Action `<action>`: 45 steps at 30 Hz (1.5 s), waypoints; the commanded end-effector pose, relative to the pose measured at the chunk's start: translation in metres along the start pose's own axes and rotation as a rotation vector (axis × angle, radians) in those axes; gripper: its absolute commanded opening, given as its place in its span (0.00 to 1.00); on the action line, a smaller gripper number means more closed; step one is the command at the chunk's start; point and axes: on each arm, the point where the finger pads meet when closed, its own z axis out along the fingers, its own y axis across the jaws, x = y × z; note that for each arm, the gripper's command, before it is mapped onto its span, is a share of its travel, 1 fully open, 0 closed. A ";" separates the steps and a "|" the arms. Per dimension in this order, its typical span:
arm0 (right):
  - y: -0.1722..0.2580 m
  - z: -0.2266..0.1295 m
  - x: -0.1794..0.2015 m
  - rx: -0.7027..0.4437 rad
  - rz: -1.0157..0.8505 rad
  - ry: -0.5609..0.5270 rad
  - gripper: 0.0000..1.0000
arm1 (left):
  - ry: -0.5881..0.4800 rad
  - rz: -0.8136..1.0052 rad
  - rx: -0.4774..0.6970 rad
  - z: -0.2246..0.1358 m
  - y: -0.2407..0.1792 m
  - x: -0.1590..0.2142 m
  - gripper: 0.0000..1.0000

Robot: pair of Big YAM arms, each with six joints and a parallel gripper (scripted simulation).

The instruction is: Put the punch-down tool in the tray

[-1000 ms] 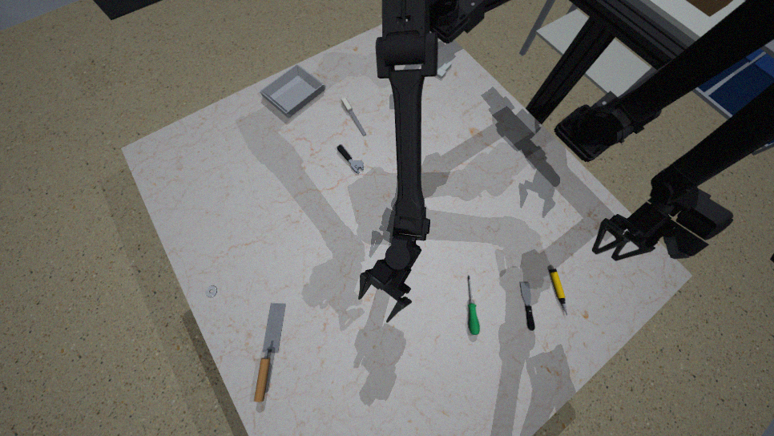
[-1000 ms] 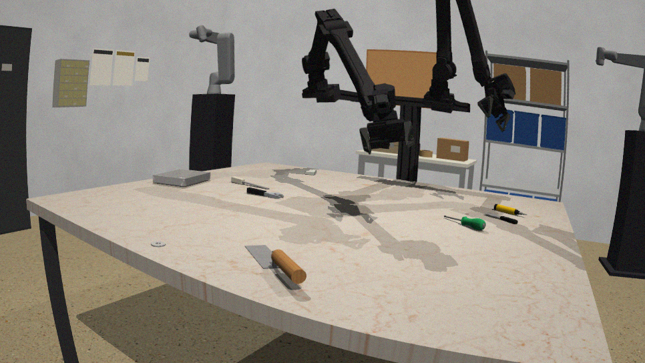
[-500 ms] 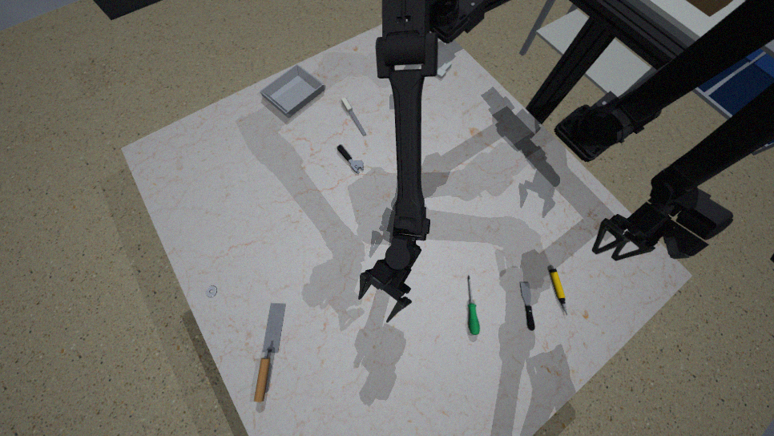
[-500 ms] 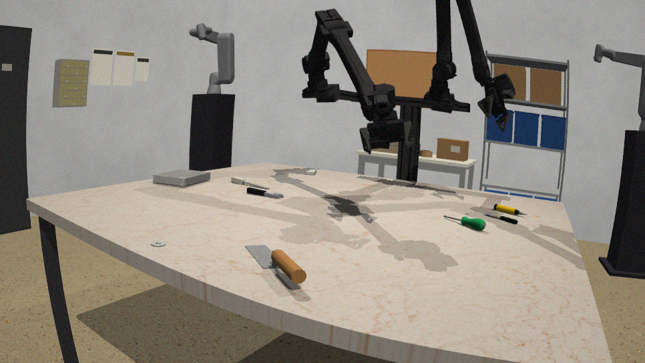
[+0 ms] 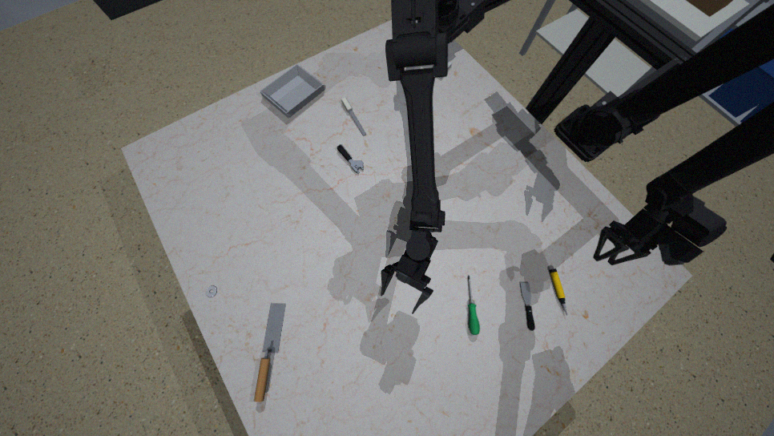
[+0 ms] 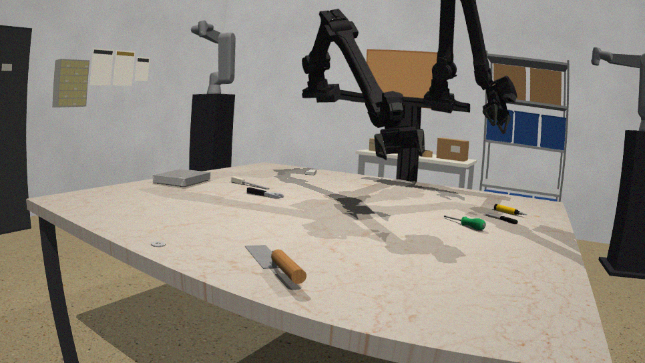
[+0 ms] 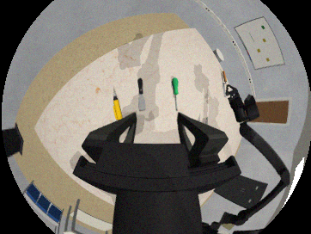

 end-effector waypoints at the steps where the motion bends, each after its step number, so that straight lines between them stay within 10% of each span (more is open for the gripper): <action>1: 0.075 -0.037 0.046 -0.131 -0.089 -0.011 1.00 | -0.030 0.072 -0.033 0.025 0.018 -0.019 0.64; 21: 0.216 -0.212 0.174 -0.562 -0.312 -0.051 1.00 | 0.058 0.071 -0.149 0.084 0.061 -0.007 0.64; 33: 0.263 -0.390 0.256 -0.928 -0.479 -0.130 1.00 | 0.367 -0.066 -0.334 0.164 0.124 0.063 0.64; 45: 0.272 -0.393 0.239 -0.943 -0.467 -0.177 1.00 | 0.562 -0.118 -0.450 0.197 0.156 0.109 0.64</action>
